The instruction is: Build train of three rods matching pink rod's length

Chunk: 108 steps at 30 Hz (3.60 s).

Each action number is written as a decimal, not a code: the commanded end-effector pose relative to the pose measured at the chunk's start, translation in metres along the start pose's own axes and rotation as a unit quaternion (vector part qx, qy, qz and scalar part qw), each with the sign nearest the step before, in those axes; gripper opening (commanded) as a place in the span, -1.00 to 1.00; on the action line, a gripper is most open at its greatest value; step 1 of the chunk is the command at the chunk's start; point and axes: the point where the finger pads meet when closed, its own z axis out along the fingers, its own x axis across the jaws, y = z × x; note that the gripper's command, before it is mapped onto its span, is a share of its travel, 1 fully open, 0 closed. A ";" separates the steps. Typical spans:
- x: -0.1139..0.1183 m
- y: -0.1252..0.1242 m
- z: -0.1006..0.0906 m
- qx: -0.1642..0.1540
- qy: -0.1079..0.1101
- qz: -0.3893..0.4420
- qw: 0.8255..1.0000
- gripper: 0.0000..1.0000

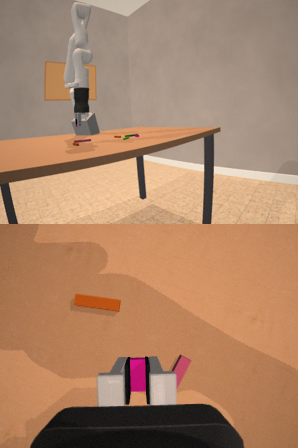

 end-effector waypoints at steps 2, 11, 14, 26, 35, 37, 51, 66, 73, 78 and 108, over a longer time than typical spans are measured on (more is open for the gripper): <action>-0.012 0.005 -0.015 -0.002 -0.016 -0.007 1.000 -0.52; -0.012 0.005 -0.021 -0.002 -0.016 -0.007 1.000 -0.52; -0.012 0.005 -0.021 -0.002 -0.016 -0.007 1.000 -0.52; -0.020 0.012 -0.021 -0.003 -0.015 0.053 0.998 -0.52; -0.043 0.035 -0.022 -0.007 -0.016 0.218 0.976 -0.52; -0.049 0.041 -0.022 -0.009 -0.017 0.250 0.968 -0.52; -0.053 0.046 -0.022 -0.010 -0.018 0.275 0.961 -0.52; -0.054 0.046 -0.009 -0.007 -0.015 0.287 0.958 -0.52; -0.055 0.046 0.018 -0.007 -0.015 0.287 0.958 -0.52; -0.055 0.046 0.035 -0.007 -0.015 0.287 0.958 -0.52; -0.057 0.046 0.065 -0.007 -0.015 0.287 0.958 -0.52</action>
